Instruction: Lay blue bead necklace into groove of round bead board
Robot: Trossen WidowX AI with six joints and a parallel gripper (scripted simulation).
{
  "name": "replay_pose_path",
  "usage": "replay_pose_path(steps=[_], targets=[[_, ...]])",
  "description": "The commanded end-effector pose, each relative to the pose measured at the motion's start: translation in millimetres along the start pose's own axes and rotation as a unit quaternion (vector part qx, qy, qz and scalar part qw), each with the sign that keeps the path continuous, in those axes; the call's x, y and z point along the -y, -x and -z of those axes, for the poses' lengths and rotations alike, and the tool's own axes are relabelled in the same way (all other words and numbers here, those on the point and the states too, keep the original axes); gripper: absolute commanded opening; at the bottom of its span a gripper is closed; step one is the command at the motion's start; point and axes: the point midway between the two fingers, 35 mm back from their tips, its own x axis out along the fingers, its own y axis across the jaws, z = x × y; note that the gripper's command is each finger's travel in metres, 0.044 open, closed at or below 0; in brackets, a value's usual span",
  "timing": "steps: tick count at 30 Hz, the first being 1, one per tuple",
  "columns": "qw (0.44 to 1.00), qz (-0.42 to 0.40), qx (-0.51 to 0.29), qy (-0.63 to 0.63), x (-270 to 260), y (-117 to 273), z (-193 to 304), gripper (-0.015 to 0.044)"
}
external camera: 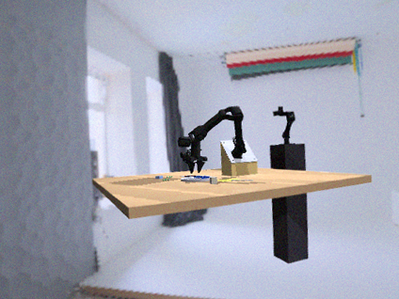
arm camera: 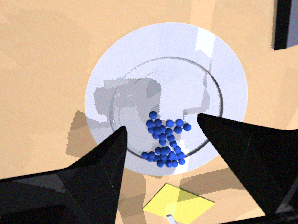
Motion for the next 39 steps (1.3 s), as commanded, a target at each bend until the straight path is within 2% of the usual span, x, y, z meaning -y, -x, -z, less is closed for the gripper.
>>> replay_pose_path(steps=[1,4,10,17,31,37,39], targets=[[0.999,-0.003,0.005,0.040,2,4,-2,0.0204],[0.994,0.001,0.003,0.107,5,6,0,0.0125],[0.931,0.009,-0.012,0.363,18,11,10,0.0120],[0.795,0.008,-0.030,0.606,30,16,20,0.0120],[0.791,0.008,-0.031,0.611,31,16,20,0.0120],[0.791,0.008,-0.031,0.611,31,0,21,0.0120],[0.790,0.006,-0.027,0.613,29,9,20,0.0120]])
